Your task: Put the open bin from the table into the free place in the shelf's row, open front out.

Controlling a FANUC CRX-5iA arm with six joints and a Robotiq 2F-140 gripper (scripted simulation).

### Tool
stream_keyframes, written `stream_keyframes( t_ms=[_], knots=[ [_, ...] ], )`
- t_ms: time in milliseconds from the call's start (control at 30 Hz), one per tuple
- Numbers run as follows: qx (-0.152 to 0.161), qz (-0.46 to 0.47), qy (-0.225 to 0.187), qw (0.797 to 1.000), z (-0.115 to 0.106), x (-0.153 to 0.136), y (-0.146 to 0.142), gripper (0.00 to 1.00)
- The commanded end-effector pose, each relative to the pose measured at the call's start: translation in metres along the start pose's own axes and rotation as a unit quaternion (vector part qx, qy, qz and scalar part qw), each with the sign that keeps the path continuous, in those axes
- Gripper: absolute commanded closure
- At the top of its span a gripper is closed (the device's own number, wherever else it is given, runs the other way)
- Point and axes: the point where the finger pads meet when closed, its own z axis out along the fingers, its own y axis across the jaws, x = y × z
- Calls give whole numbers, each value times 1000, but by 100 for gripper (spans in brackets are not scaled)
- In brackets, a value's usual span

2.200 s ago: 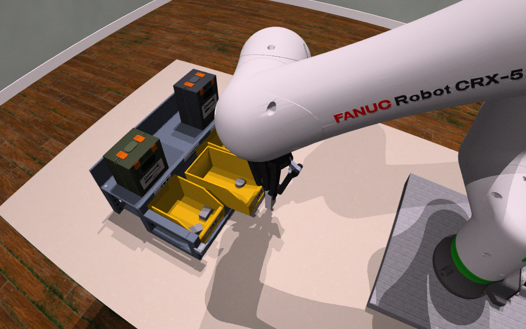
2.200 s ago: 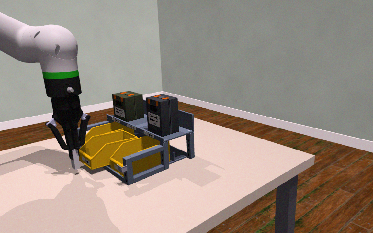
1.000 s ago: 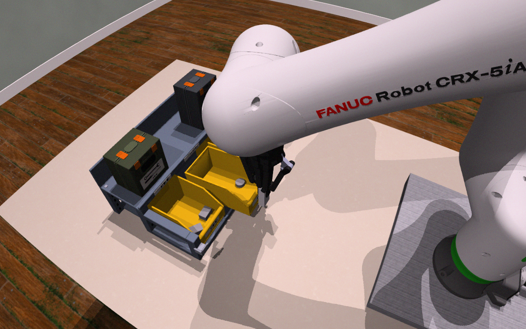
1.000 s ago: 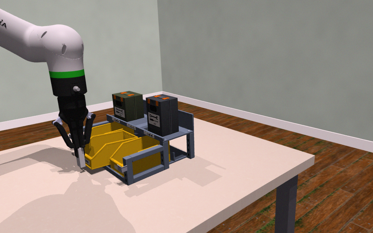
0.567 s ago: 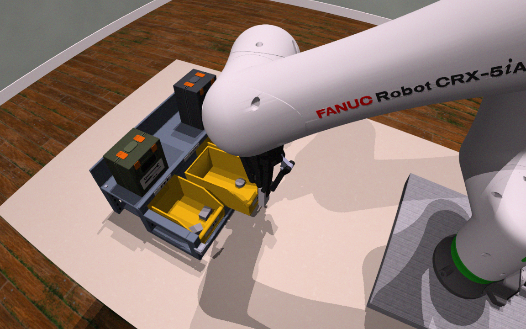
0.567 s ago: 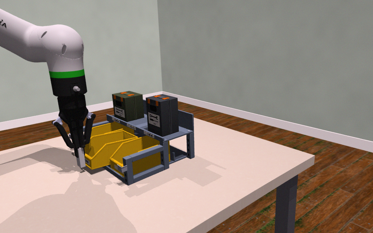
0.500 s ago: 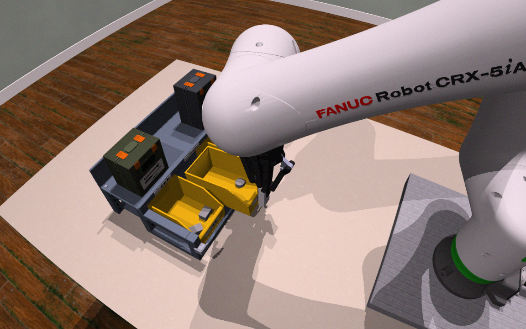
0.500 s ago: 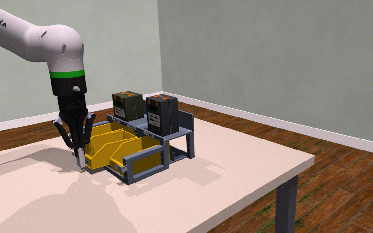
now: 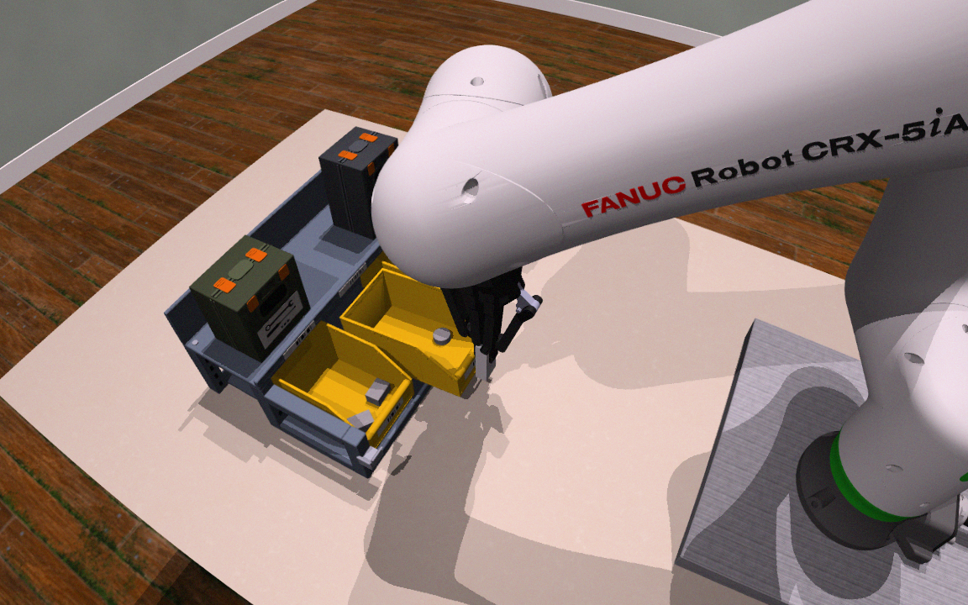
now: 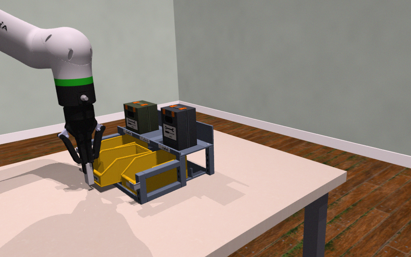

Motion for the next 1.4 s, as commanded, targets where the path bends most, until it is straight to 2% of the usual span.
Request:
stream_keyframes(
  t_ms=[0,1367],
  knots=[
    [0,0,0,1000,0,0,0,100],
    [0,0,0,1000,0,0,6,100]
  ],
)
